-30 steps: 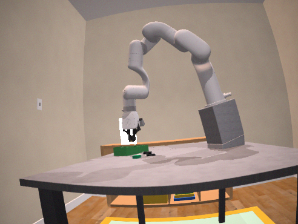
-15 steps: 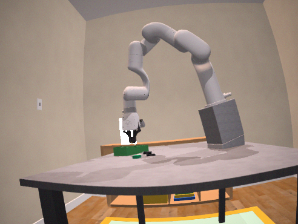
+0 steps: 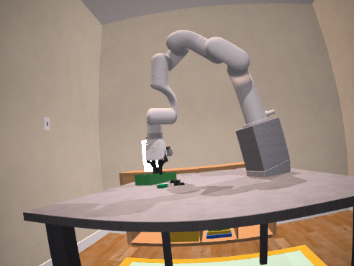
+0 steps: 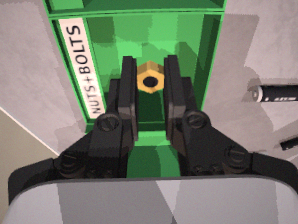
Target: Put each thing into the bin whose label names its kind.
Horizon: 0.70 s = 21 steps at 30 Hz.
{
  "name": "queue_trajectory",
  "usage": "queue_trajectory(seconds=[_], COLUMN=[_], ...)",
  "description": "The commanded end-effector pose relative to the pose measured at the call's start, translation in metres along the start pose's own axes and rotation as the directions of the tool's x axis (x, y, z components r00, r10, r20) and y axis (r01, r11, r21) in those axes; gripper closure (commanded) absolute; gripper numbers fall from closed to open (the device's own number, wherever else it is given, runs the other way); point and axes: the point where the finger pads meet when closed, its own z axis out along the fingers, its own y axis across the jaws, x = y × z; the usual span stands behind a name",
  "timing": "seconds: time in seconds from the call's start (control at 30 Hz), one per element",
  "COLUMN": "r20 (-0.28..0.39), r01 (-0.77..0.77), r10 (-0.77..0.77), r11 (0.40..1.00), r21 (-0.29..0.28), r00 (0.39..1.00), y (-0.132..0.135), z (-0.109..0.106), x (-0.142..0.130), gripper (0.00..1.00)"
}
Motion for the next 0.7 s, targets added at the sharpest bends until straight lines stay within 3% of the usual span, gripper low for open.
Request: queue_trajectory(seconds=[0.0, 0.67], r20=[0.0, 0.0], r01=[0.0, 0.0], r10=[0.0, 0.0], r11=[1.0, 1.0], r21=[0.005, 0.005], r00=[1.0, 1.0], y=[-0.0022, -0.0002], z=[0.0101, 0.0176], x=[0.0003, -0.0008], gripper=[1.0, 1.0])
